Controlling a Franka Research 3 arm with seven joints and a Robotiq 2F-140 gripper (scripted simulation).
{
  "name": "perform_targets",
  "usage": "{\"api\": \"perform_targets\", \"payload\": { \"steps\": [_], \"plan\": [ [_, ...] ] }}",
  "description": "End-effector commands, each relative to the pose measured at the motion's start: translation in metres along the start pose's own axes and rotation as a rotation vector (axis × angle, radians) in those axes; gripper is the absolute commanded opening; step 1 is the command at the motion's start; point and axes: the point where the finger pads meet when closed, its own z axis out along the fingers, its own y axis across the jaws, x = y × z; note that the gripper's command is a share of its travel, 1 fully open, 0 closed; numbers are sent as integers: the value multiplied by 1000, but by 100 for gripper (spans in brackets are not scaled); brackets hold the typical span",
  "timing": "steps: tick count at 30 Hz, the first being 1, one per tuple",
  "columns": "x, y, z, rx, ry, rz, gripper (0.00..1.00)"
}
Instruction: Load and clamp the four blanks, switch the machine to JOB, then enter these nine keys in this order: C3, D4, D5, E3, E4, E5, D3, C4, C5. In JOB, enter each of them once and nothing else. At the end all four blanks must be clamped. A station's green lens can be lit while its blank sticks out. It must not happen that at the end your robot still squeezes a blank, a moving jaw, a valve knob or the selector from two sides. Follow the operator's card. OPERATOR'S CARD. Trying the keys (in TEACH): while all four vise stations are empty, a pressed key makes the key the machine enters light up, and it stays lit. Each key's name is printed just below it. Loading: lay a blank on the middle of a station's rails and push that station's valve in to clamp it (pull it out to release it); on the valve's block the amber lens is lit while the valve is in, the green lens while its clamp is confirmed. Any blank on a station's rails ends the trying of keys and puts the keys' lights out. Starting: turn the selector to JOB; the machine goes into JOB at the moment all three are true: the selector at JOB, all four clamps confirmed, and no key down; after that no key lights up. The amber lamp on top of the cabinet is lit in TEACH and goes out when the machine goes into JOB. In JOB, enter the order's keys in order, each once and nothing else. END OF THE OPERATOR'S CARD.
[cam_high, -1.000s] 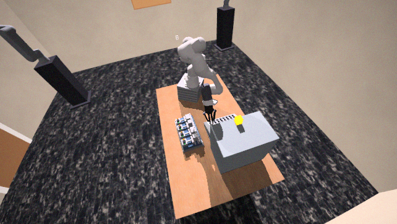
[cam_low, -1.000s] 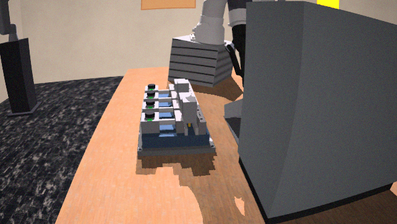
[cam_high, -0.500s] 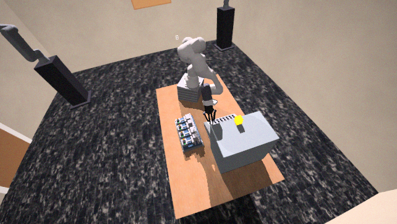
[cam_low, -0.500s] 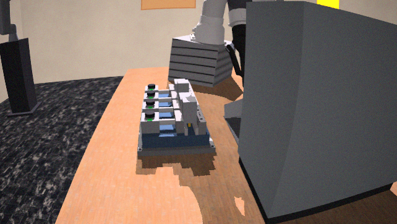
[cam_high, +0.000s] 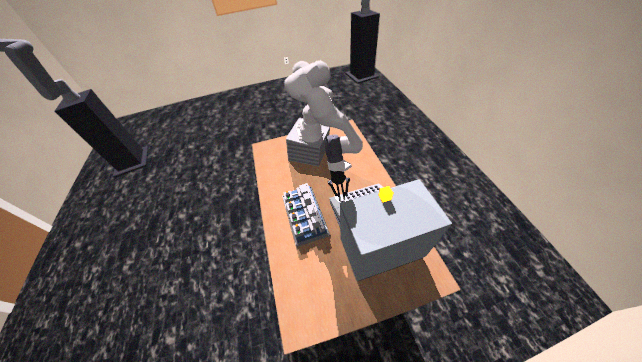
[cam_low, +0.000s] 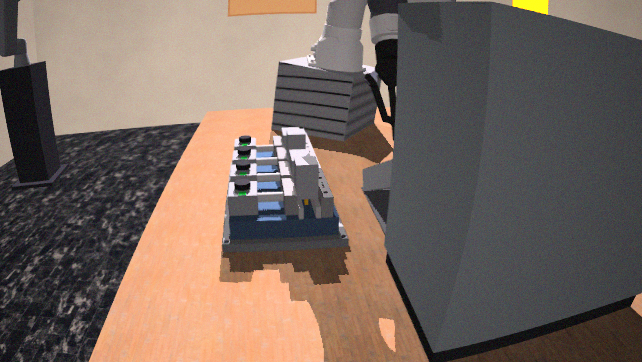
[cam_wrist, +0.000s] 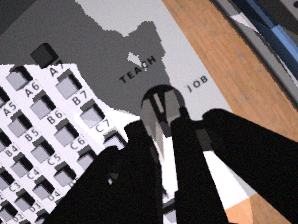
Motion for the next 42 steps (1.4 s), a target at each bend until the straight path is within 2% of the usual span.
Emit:
{"api": "perform_targets", "payload": {
  "steps": [1, 10, 12, 27, 29, 42],
  "plan": [
    [1, 0, 1, -1, 4, 144, 0],
    [1, 0, 1, 0, 4, 428, 0],
    [1, 0, 1, 0, 4, 428, 0],
    [1, 0, 1, 1, 4, 925, 0],
    [1, 0, 1, 1, 4, 925, 0],
    [1, 0, 1, 1, 4, 1237, 0]
  ]
}}
